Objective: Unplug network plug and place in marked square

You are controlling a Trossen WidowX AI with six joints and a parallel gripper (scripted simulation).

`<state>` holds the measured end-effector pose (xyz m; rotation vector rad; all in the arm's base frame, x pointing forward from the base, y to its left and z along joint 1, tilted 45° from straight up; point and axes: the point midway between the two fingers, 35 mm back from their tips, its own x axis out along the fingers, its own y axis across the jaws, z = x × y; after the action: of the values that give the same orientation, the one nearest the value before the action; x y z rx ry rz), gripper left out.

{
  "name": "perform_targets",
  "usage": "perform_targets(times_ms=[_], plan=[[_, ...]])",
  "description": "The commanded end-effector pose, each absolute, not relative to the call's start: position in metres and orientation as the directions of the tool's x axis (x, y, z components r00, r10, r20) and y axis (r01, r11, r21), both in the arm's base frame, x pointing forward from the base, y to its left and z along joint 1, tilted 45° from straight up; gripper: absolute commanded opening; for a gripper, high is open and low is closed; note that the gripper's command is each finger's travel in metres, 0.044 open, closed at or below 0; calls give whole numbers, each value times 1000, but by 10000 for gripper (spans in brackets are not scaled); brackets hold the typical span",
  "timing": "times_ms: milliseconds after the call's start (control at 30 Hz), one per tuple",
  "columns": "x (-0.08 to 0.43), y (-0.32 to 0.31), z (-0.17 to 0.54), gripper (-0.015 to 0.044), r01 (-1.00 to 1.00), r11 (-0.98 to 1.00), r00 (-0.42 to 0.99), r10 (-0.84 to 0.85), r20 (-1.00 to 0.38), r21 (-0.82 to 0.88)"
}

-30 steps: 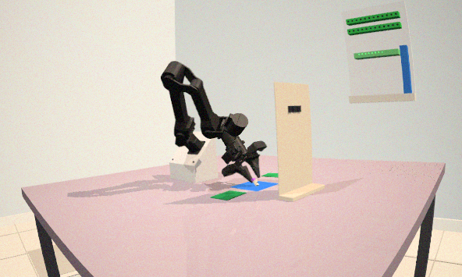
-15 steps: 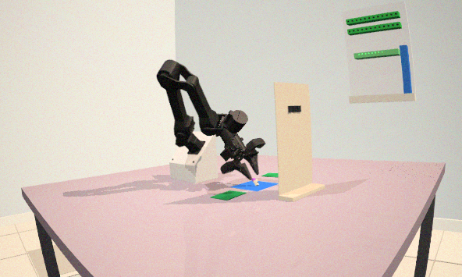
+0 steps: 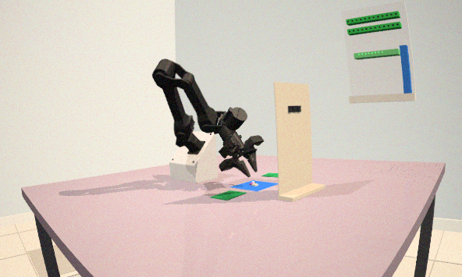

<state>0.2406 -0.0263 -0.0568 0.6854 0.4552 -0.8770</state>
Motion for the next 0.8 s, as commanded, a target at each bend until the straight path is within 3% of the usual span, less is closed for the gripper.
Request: perform_targets(times_ms=[0, 767], plan=[[240, -25, -55, 156, 820, 448, 567, -546, -617, 357], [243, -9, -47, 156, 823, 442, 561, -541, -626, 356]])
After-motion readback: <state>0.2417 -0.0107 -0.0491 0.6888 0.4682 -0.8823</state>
